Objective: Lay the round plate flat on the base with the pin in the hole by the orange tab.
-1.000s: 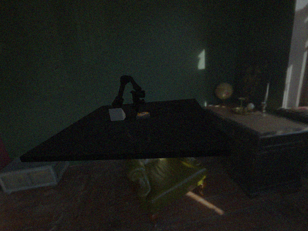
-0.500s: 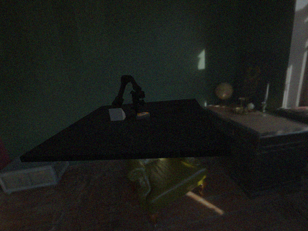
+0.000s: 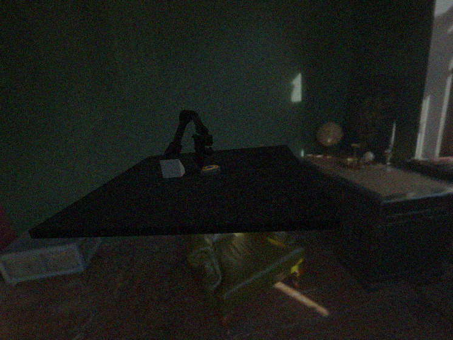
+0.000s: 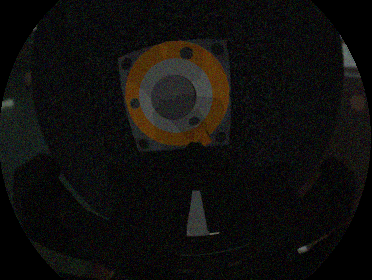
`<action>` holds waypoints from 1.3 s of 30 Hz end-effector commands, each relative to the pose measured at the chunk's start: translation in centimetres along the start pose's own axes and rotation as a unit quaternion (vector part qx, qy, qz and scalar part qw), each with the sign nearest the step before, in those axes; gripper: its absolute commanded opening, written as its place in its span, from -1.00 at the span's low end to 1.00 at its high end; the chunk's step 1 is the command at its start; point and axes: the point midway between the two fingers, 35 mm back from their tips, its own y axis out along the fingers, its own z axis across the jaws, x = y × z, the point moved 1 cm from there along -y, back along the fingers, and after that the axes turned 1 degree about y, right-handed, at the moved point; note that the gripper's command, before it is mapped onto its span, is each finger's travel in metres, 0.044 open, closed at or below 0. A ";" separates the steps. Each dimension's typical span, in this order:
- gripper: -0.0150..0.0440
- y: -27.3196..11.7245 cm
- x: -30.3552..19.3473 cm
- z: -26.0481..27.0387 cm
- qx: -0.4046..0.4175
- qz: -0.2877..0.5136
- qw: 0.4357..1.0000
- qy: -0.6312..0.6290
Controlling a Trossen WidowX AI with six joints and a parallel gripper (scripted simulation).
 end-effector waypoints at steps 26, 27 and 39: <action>-0.49 -0.7 2.8 -2.5 -0.005 -0.004 1.000 -0.007; -0.49 -0.7 2.9 -2.6 -0.005 -0.004 1.000 -0.007; -0.49 -0.8 3.7 -2.8 -0.005 -0.004 1.000 -0.008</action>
